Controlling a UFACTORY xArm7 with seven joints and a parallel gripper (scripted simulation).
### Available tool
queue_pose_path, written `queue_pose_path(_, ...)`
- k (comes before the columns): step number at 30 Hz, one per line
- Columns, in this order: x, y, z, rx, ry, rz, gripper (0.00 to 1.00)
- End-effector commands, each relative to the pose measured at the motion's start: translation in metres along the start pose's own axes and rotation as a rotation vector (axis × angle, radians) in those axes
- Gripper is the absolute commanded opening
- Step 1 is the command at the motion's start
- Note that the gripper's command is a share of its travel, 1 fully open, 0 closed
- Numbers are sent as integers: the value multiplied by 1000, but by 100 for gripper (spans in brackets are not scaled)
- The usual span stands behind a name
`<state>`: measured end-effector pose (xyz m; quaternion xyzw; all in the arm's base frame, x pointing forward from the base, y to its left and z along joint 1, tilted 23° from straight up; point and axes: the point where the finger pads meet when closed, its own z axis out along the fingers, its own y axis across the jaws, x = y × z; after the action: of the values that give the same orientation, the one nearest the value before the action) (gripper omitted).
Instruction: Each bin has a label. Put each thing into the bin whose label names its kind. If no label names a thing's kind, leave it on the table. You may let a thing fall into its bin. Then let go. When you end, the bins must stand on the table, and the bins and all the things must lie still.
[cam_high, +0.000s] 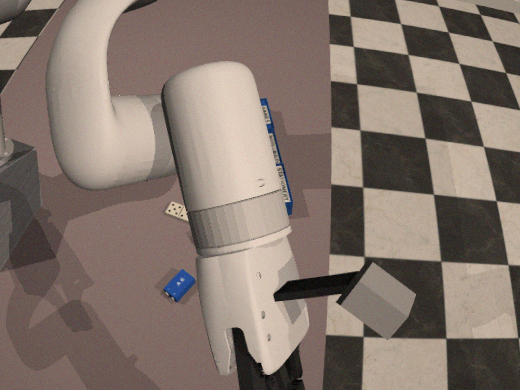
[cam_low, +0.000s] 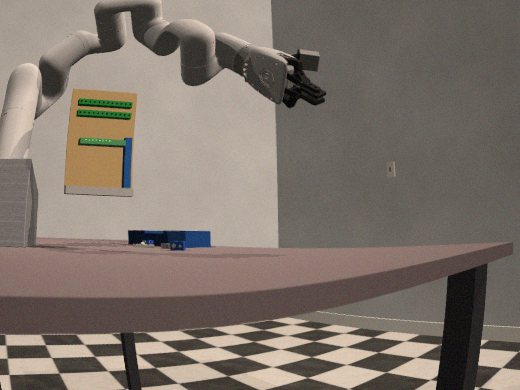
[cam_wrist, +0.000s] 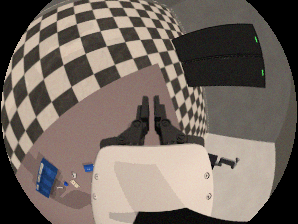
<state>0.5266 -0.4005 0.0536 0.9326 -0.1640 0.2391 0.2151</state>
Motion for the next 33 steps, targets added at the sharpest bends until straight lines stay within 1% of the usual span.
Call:
queue_pose_path(1, -5, -9, -15, 53, -46, 5, 7)
queue_pose_path(2, -8, -14, -21, 75, -66, 6, 7)
queue_pose_path(3, -12, -19, -26, 75, -66, 6, 7)
queue_pose_path(5, -12, -19, -26, 75, -66, 6, 7)
queue_pose_path(7, -19, -30, -38, 140, -119, 4, 7)
queue_pose_path(9, -26, -40, -49, 140, -119, 4, 7)
queue_pose_path(11, -26, -40, -49, 140, -119, 4, 7)
queue_pose_path(13, -33, -50, -60, 211, -169, -3, 7)
queue_pose_path(15, -40, -61, -71, 211, -169, -3, 7)
queue_pose_path(17, -40, -61, -71, 211, -169, -3, 7)
queue_pose_path(19, -47, -71, -82, 287, -217, -14, 7)
queue_pose_path(20, -51, -76, -88, 287, -217, -14, 7)
queue_pose_path(22, -51, -76, -88, 287, -217, -14, 7)
queue_pose_path(24, -55, -83, -95, 287, -217, -14, 7)
queue_pose_path(26, -63, -93, -106, 367, -263, -30, 7)
queue_pose_path(29, -72, -106, -121, 368, -263, -30, 7)
queue_pose_path(31, -72, -106, -121, 368, -263, -30, 7)
queue_pose_path(33, -80, -116, -132, 453, -306, -50, 7)
